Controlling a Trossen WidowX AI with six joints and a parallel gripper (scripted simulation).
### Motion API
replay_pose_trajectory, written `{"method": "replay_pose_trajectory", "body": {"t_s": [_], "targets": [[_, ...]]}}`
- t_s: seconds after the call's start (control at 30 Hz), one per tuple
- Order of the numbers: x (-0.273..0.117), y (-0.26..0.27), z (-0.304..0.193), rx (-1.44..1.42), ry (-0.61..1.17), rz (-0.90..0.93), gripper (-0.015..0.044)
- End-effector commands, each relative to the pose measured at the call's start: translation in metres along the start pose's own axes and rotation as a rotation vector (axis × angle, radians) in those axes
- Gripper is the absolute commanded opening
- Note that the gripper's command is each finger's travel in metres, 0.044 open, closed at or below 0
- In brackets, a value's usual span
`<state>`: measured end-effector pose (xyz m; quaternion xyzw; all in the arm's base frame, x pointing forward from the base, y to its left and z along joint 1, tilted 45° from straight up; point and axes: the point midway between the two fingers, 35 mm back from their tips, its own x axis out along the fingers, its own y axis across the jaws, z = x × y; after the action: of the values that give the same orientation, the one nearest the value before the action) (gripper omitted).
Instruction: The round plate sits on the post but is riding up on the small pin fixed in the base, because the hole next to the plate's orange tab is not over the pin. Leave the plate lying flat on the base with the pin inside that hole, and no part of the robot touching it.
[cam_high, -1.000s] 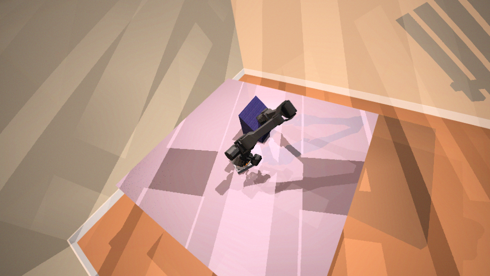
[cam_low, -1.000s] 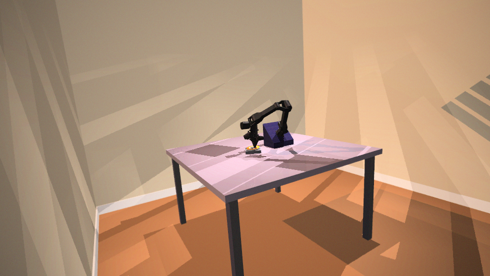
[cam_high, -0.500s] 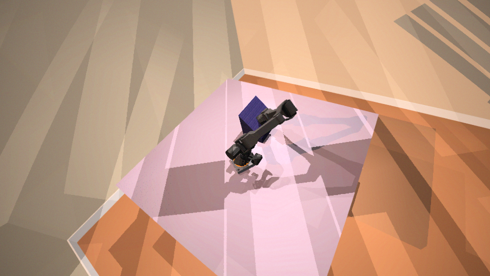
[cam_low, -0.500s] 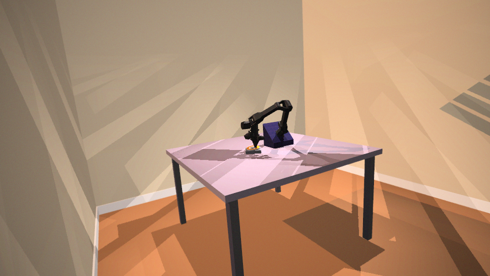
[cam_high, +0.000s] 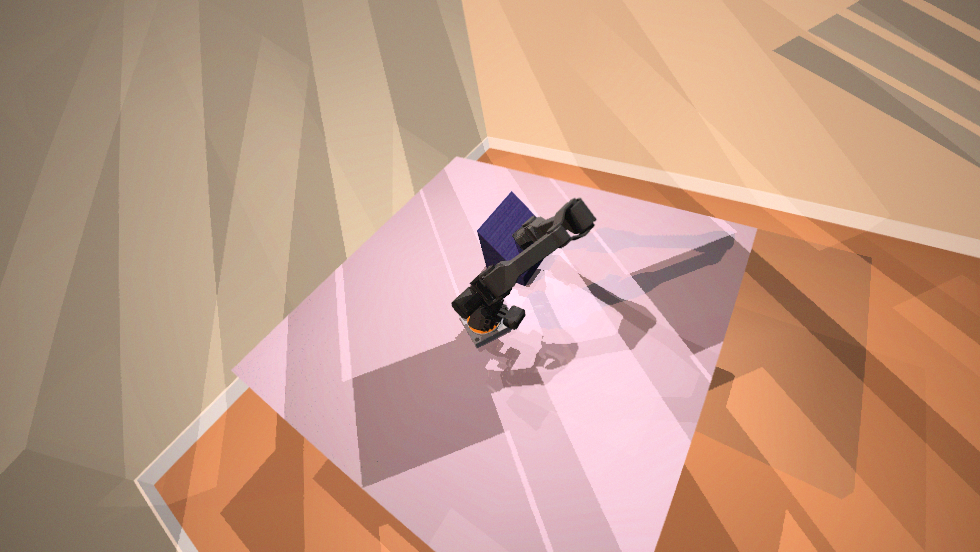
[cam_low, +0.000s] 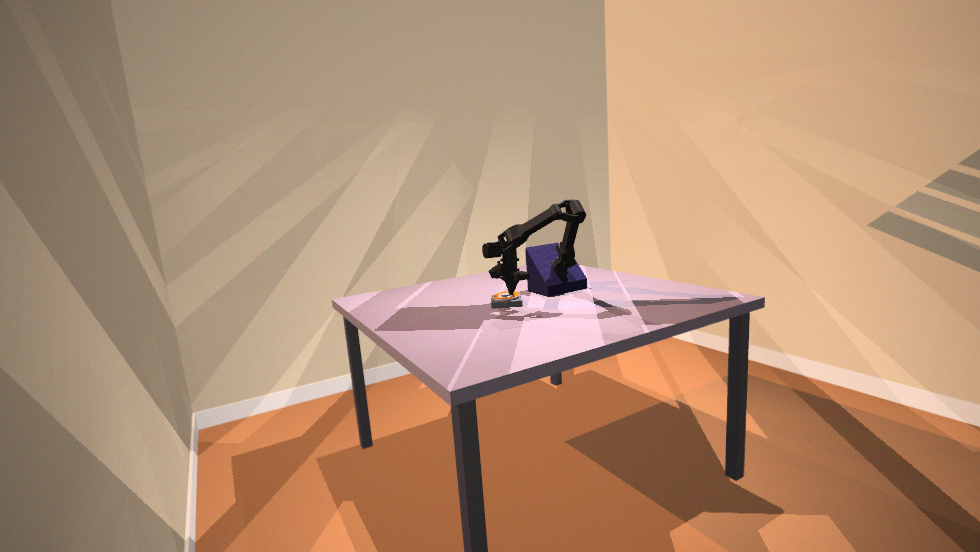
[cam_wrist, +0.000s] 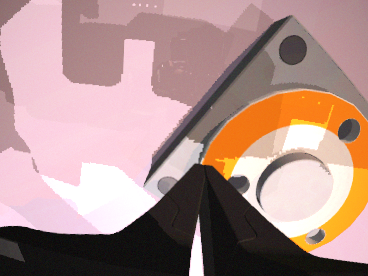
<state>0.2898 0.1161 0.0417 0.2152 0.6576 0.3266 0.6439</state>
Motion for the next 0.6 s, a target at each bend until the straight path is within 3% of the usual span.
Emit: {"method": "replay_pose_trajectory", "body": {"t_s": [0.0, 0.57], "targets": [[0.0024, -0.0012, -0.0073, 0.014, 0.02, -0.001, 0.0], [0.0028, -0.002, -0.0126, 0.014, 0.02, -0.001, 0.0]]}}
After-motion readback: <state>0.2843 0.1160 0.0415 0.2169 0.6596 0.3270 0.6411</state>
